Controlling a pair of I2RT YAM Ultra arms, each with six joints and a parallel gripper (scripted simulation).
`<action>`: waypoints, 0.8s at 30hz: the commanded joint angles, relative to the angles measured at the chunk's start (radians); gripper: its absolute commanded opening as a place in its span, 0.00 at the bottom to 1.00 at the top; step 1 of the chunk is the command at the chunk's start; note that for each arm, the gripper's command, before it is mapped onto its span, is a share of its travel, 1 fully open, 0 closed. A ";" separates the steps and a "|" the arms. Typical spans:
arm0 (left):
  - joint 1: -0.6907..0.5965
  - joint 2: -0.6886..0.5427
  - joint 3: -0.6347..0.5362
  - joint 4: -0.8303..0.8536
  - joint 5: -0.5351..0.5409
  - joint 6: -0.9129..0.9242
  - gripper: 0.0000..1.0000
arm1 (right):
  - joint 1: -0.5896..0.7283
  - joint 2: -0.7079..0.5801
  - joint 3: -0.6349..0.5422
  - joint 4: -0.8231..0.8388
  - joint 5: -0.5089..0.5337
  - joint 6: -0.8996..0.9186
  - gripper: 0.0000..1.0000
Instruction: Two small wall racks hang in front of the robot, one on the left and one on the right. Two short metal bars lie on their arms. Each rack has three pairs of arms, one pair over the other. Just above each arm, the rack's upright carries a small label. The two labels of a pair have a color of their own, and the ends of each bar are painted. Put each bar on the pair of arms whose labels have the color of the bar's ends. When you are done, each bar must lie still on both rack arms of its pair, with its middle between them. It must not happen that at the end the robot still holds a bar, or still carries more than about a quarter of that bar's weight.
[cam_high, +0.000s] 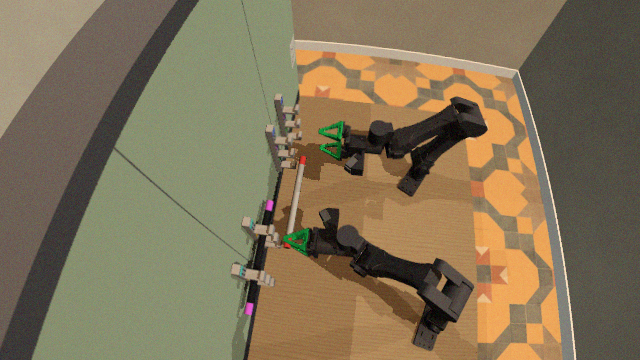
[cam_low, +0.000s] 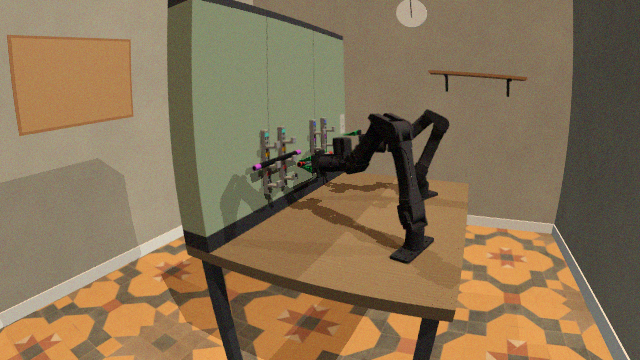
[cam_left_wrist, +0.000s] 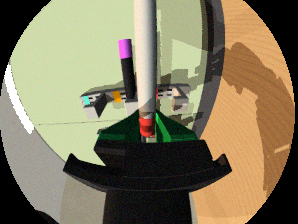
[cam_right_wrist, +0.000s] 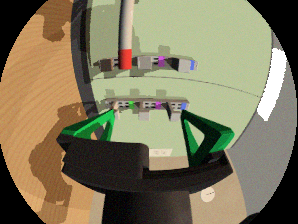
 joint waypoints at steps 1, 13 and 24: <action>0.029 -0.034 -0.014 0.062 0.028 -0.012 0.00 | -0.010 -0.029 -0.005 -0.005 -0.008 0.010 1.00; 0.087 -0.062 -0.058 0.080 0.086 -0.011 0.00 | -0.010 -0.029 -0.005 -0.005 -0.008 0.010 1.00; 0.146 -0.095 -0.088 0.077 0.144 -0.011 0.00 | -0.010 -0.029 -0.005 -0.005 -0.008 0.010 1.00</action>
